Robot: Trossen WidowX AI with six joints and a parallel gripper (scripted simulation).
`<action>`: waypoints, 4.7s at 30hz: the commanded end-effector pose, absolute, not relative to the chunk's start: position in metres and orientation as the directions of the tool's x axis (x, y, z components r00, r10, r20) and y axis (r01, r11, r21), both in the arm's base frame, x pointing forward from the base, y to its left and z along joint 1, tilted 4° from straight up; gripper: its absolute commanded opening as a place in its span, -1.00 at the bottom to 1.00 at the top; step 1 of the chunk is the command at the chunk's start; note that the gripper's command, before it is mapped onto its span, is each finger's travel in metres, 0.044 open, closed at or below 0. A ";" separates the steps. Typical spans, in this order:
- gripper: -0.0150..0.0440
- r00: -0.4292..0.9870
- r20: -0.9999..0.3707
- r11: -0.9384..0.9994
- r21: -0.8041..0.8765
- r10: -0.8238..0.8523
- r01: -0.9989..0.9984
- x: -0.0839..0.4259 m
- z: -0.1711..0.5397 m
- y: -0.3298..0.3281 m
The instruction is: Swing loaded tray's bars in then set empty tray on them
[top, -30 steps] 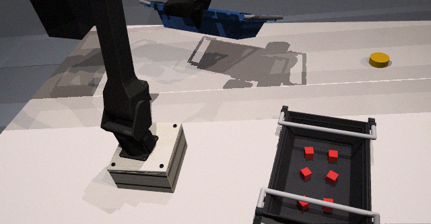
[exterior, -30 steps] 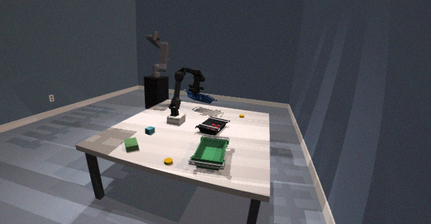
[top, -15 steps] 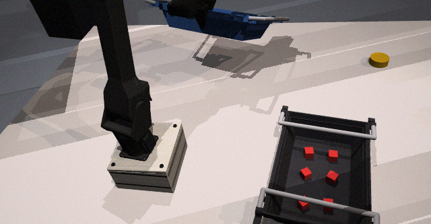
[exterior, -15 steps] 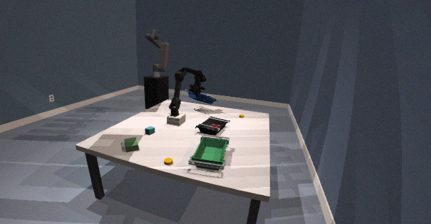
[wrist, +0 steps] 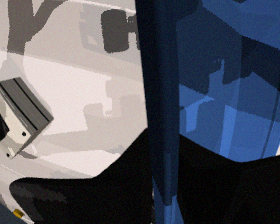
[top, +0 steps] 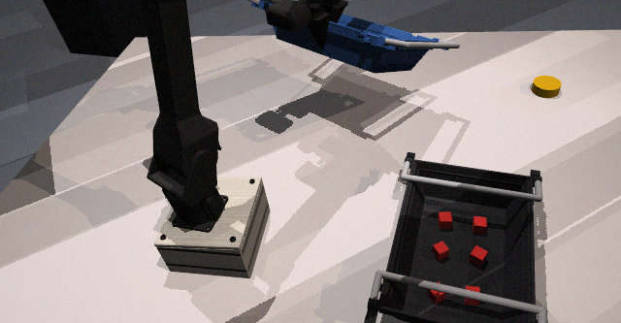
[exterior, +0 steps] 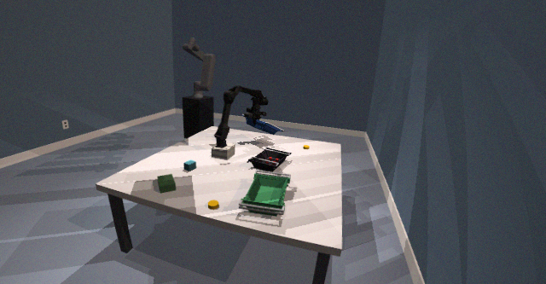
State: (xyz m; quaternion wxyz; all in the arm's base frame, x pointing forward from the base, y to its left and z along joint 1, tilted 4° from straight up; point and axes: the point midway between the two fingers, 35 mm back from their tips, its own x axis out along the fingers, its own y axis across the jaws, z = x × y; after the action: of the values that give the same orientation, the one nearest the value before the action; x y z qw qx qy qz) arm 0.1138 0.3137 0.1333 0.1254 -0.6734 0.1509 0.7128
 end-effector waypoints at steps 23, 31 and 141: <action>-0.49 -0.036 -0.999 -0.722 0.027 -0.003 -0.691 0.209 0.138 0.264; -0.49 -0.033 -0.999 -0.641 0.029 -0.005 -0.767 0.234 0.137 0.242; -0.49 -0.037 -0.999 0.008 0.037 -0.025 -0.999 0.332 0.117 0.060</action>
State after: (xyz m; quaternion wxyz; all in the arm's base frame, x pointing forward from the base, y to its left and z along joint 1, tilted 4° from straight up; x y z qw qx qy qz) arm 0.3284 0.0602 0.1170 0.4784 -0.4907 0.5229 0.5068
